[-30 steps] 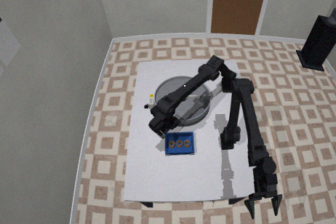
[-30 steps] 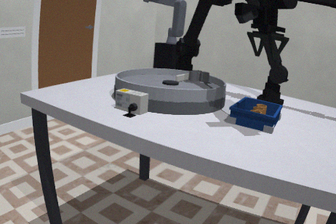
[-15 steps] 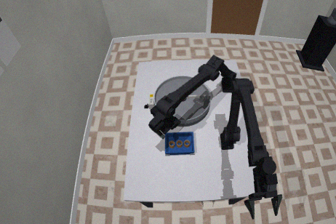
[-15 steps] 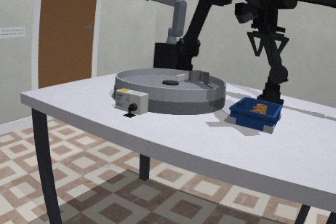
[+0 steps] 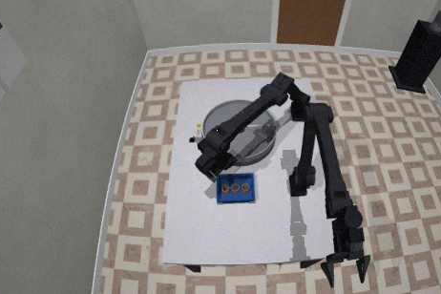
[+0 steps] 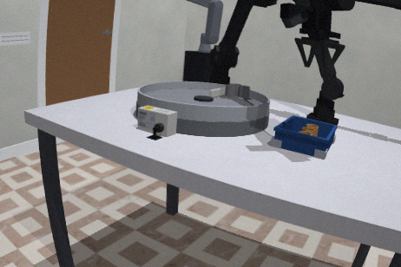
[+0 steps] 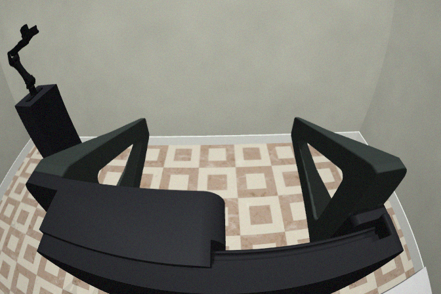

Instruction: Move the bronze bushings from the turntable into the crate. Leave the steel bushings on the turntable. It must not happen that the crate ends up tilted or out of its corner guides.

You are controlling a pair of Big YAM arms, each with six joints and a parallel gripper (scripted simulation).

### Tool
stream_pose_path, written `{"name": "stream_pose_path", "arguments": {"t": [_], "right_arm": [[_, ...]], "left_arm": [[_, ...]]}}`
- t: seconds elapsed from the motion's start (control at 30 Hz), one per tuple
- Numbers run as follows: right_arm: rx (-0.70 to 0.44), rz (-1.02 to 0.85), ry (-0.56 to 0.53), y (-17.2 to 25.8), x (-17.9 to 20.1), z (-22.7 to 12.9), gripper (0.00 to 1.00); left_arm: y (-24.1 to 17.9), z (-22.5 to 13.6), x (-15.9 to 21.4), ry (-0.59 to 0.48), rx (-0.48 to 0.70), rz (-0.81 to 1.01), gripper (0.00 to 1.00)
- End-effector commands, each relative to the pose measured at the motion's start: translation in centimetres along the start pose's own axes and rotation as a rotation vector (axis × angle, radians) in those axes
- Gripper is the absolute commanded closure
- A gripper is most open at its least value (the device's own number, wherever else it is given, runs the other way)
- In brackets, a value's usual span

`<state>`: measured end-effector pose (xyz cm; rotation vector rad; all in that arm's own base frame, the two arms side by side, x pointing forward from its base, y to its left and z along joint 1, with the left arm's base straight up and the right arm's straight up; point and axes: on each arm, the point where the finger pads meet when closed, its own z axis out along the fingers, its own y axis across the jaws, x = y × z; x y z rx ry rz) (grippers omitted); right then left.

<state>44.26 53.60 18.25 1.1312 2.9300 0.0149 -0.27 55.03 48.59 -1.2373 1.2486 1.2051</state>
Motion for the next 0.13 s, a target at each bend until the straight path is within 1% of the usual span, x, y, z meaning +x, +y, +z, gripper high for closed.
{"name": "stream_pose_path", "arguments": {"t": [0.0, 0.1], "right_arm": [[0.007, 0.009, -0.002, 0.21, -1.08, 0.42, 0.00], [0.007, 0.009, -0.002, 0.21, -1.08, 0.42, 0.00]], "left_arm": [[0.32, -0.60, -1.43, -0.042, -0.005, -0.016, 0.00], [0.32, -0.60, -1.43, -0.042, -0.005, -0.016, 0.00]]}}
